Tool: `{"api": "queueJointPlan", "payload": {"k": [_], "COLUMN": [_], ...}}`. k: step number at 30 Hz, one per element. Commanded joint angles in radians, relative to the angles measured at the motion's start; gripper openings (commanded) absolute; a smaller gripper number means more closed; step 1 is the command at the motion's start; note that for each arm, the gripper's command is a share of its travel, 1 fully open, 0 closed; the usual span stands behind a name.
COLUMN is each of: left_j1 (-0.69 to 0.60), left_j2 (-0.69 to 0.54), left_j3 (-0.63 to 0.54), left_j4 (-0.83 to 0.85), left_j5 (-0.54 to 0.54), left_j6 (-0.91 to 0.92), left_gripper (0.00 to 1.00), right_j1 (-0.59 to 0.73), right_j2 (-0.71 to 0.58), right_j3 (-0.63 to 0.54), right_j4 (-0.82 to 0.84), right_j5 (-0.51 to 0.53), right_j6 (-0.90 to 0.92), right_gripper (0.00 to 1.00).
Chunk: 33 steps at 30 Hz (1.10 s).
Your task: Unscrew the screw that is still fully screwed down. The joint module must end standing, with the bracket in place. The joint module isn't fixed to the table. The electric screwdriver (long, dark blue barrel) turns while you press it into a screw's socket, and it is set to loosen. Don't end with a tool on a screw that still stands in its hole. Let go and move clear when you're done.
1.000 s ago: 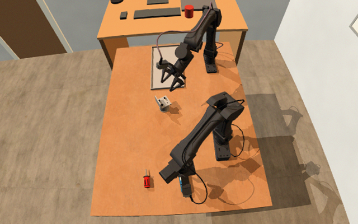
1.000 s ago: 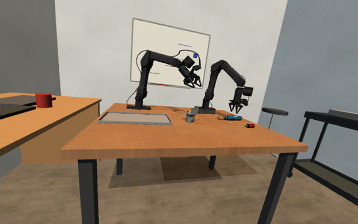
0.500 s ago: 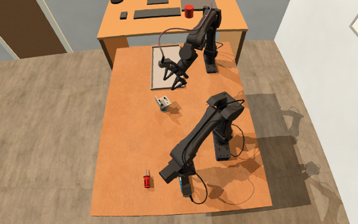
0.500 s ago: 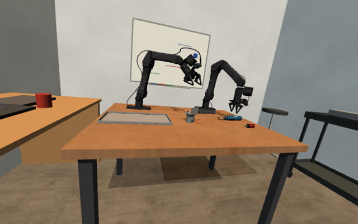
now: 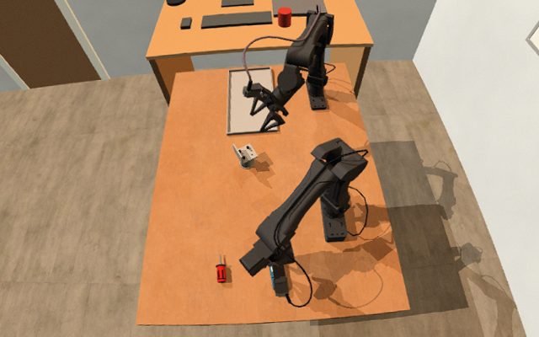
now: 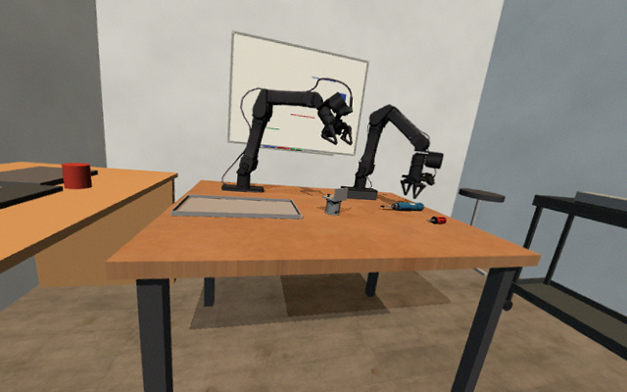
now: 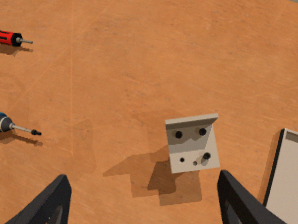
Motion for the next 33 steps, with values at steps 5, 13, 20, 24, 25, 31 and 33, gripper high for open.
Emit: {"api": "queueJointPlan", "payload": {"k": [5, 13, 20, 24, 25, 31, 33], "left_j1": [0.004, 0.004, 0.004, 0.004, 0.004, 0.004, 0.004], "left_j2": [-0.03, -0.03, -0.03, -0.03, -0.03, -0.03, -0.03], "left_j3": [0.041, 0.041, 0.041, 0.041, 0.041, 0.041, 0.041], "left_j4": [-0.014, -0.014, -0.014, -0.014, -0.014, -0.014, -0.014], "left_j5": [-0.012, -0.012, -0.012, -0.012, -0.012, -0.012, -0.012], "left_j6": [-0.001, -0.001, -0.001, -0.001, -0.001, -0.001, -0.001], "left_gripper": [0.65, 0.65, 0.65, 0.65, 0.65, 0.65, 0.65], "right_j1": [0.056, 0.076, 0.12, 0.134, 0.123, 0.117, 0.117], "right_j2": [0.036, 0.054, 0.077, 0.095, 0.1, 0.109, 0.11], "right_j3": [0.125, 0.179, 0.266, 0.313, 0.32, 0.336, 0.338], "right_j4": [-0.163, -0.228, -0.337, -0.39, -0.397, -0.414, -0.416], "right_j5": [0.112, 0.15, 0.232, 0.257, 0.257, 0.257, 0.257], "right_j6": [0.082, 0.114, 0.171, 0.197, 0.201, 0.209, 0.21], "right_gripper": [0.86, 0.86, 0.86, 0.86, 0.86, 0.86, 0.86]}}
